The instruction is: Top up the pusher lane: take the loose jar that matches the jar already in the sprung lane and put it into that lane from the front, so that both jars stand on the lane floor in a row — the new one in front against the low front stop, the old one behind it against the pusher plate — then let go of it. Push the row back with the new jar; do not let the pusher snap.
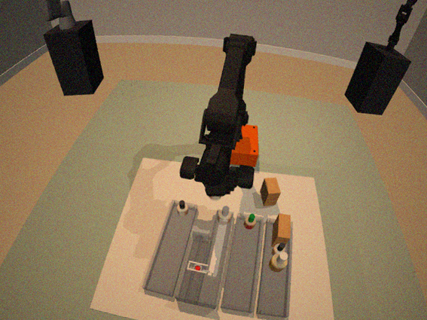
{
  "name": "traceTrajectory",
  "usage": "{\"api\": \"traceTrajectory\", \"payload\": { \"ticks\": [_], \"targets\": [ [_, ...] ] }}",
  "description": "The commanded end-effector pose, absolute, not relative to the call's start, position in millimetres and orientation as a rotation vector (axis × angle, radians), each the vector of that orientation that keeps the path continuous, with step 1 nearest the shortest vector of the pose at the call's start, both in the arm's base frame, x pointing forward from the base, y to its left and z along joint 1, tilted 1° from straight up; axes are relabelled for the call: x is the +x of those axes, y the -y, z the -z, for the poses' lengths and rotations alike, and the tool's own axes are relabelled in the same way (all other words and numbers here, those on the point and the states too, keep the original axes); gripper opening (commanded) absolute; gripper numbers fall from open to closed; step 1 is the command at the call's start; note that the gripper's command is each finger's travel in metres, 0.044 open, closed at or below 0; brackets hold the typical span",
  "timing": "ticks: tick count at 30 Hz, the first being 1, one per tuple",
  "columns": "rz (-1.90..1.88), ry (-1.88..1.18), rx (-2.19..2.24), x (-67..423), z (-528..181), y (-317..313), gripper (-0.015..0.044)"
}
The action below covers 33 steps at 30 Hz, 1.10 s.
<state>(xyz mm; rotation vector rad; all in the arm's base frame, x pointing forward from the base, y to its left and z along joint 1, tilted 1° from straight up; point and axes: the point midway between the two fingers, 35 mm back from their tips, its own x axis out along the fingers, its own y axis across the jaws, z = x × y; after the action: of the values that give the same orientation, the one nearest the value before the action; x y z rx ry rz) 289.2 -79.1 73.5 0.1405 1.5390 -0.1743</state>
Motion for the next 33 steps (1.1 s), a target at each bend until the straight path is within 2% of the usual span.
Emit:
{"api": "traceTrajectory", "payload": {
  "ticks": [1, 6, 16, 33],
  "targets": [
    [0.189, -1.539, 0.153, 292, -64, 58, 0.0000],
    [0.198, -1.538, 0.165, 294, -56, 41, 0.0000],
    [0.198, -1.538, 0.165, 294, -32, 41, 0.0000],
    [0.198, -1.537, 0.164, 299, -32, 42, 0.0000]
  ]
}}
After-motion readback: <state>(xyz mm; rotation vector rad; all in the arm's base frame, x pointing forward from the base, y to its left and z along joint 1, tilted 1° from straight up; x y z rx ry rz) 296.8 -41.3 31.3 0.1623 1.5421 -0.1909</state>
